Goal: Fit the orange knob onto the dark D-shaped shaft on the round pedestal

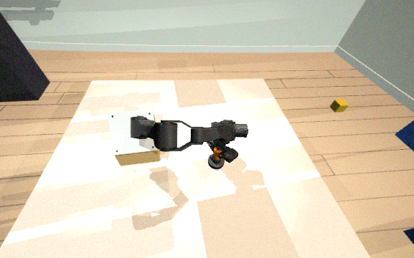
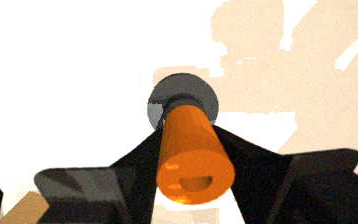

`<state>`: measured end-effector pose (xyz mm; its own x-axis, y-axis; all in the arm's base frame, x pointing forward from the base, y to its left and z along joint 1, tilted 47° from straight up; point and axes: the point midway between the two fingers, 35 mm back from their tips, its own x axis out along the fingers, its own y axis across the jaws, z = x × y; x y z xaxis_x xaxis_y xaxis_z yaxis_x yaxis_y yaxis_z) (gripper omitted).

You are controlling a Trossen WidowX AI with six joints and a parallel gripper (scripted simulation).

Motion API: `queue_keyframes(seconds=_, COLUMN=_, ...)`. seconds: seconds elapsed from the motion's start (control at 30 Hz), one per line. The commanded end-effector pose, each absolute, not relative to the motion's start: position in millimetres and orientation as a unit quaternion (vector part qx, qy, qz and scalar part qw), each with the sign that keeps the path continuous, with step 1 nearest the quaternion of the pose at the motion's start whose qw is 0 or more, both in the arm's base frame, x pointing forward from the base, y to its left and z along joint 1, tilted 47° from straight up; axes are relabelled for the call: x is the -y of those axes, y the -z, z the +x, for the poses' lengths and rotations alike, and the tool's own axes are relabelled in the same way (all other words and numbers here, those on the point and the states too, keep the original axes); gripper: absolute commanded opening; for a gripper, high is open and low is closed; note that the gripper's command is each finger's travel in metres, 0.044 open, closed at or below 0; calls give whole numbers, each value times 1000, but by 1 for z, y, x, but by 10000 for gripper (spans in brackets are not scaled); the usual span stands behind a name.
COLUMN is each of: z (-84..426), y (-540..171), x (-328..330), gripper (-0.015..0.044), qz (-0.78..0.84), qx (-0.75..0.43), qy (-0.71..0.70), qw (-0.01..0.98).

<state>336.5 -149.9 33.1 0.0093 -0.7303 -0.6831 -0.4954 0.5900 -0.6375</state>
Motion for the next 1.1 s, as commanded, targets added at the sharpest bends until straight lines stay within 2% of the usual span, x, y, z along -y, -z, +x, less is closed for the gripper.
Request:
queue_keyframes(seconds=0.0, z=336, y=-30, x=152, gripper=0, qz=-441, qx=-696, qy=104, qw=557)
queue_keyframes(seconds=0.63, z=336, y=-26, x=157, gripper=0, qz=-425, qx=-693, qy=125, qw=568)
queue_keyframes(seconds=1.07, z=336, y=-26, x=157, gripper=341, qz=-425, qx=-693, qy=125, qw=568)
